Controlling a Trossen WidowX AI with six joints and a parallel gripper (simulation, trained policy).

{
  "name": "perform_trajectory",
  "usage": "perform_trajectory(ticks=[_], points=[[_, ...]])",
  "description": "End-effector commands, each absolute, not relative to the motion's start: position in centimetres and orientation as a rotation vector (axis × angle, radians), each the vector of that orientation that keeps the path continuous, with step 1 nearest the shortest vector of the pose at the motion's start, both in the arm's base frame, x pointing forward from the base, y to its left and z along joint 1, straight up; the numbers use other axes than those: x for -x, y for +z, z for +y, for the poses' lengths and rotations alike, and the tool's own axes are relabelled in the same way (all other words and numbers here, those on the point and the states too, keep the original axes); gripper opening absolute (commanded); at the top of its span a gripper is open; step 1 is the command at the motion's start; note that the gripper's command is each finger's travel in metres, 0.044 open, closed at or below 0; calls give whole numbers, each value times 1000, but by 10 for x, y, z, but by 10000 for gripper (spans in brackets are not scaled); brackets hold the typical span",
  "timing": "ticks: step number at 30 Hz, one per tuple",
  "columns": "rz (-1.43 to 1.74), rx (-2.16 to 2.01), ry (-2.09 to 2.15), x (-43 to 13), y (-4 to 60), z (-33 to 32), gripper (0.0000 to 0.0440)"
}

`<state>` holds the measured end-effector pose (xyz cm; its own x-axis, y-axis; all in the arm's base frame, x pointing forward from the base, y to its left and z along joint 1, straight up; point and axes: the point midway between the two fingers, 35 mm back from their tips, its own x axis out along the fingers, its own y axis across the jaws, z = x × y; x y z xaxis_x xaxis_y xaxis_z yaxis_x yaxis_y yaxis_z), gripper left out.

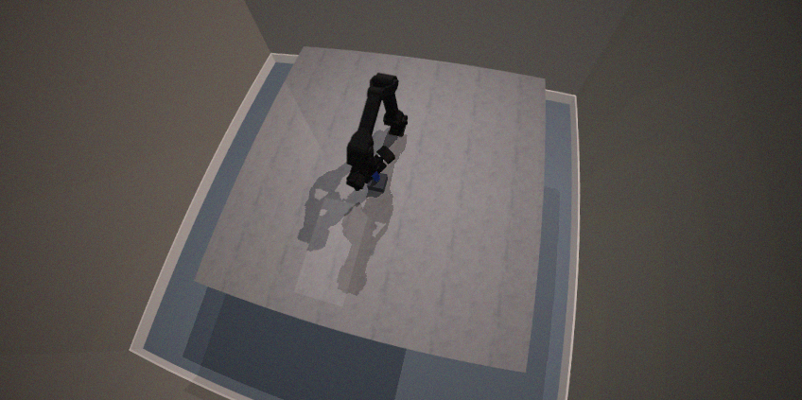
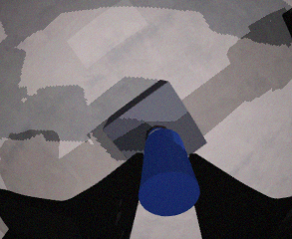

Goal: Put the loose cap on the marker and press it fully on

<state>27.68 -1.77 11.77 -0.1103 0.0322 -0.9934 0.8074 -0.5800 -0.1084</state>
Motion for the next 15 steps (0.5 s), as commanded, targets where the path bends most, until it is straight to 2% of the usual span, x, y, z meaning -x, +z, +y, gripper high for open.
perform_trajectory(ticks=[1, 7, 9, 15], points=[[966, -1561, -1772, -270, 107, -17, 2], [974, -1543, -1767, -269, 99, -18, 6], [977, -1533, -1773, -267, 96, -18, 58], [985, -1513, -1776, -264, 92, -20, 68]])
